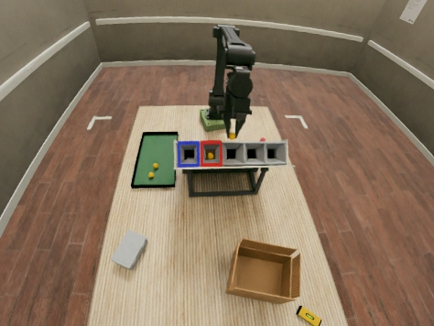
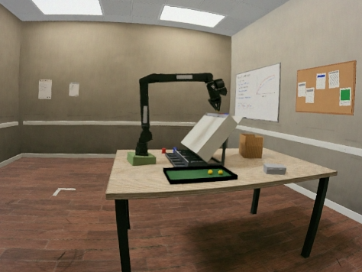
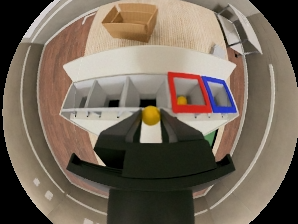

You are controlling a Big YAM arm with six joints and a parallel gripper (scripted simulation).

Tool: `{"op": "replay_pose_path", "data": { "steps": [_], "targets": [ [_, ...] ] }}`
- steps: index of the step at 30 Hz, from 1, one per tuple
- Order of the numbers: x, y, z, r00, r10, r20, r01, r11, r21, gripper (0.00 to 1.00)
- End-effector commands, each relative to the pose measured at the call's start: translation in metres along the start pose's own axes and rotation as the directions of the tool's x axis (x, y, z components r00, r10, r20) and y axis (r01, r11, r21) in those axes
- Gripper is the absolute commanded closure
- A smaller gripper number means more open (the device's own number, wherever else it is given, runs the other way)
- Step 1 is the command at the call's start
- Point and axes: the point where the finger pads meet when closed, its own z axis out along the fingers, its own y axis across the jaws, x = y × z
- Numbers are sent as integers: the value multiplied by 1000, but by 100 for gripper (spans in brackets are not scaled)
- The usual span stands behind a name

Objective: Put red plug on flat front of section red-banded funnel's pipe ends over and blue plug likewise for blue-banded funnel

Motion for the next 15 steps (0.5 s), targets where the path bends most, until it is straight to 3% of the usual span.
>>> {"op": "replay_pose_path", "data": {
  "steps": [1,15],
  "targets": [
    [-32,7,-33,996,1,91,-1,1000,-1,100],
    [-45,7,-30,995,1,97,-1,1000,-2,100]
  ]
}}
